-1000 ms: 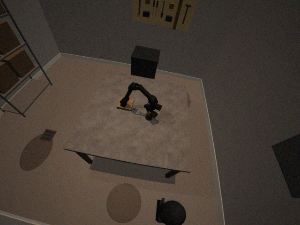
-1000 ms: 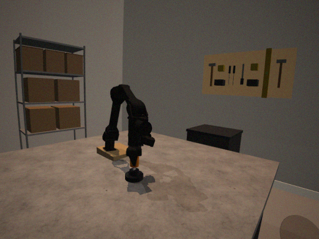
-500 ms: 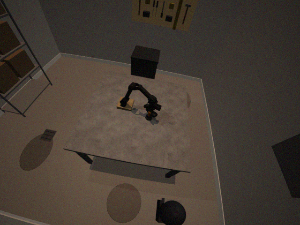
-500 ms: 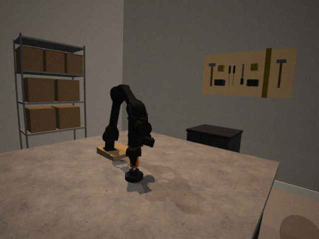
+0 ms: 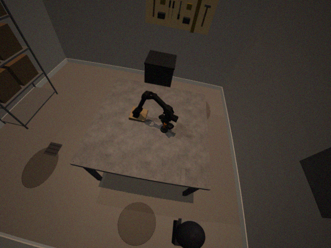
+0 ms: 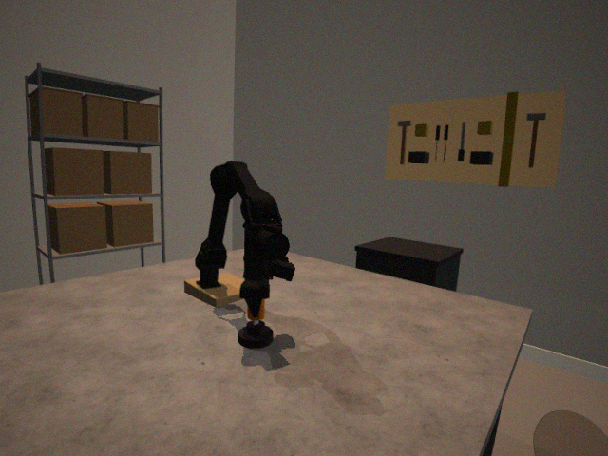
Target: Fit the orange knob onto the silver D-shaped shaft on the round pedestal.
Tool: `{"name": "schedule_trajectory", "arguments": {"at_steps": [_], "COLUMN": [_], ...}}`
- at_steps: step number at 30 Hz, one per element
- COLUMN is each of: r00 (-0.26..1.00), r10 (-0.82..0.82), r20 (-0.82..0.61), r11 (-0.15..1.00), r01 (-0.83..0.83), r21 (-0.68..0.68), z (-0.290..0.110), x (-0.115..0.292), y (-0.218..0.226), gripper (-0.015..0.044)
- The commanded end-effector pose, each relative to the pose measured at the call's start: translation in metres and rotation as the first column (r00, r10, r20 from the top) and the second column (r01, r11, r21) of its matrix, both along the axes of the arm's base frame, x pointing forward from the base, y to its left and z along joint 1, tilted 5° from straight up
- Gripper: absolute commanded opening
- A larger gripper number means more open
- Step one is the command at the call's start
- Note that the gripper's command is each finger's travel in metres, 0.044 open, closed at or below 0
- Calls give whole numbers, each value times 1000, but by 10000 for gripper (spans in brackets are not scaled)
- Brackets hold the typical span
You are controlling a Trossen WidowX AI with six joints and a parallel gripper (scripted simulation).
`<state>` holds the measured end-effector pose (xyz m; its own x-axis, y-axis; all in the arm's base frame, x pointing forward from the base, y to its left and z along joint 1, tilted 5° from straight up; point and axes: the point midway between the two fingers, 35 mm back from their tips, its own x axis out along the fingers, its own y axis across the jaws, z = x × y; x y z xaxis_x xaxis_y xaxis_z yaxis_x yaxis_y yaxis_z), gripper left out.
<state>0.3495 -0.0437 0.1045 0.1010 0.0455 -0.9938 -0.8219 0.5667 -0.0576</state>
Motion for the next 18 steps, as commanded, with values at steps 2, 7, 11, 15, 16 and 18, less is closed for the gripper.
{"name": "schedule_trajectory", "arguments": {"at_steps": [2,7,11,15,16,18], "r00": [1000,985,978,978,978,978], "r10": [-12,-170,-210,-210,-210,-210], "r20": [2,-7,-10,-10,-10,-10], "r11": [1000,985,977,977,977,977], "r01": [12,170,210,210,210,210], "r21": [2,18,22,22,22,22], "z": [4,4,3,1,1,0], "x": [1,2,1,1,1,0], "y": [0,0,0,0,0,0], "gripper": [0,0,0,0,0,0]}}
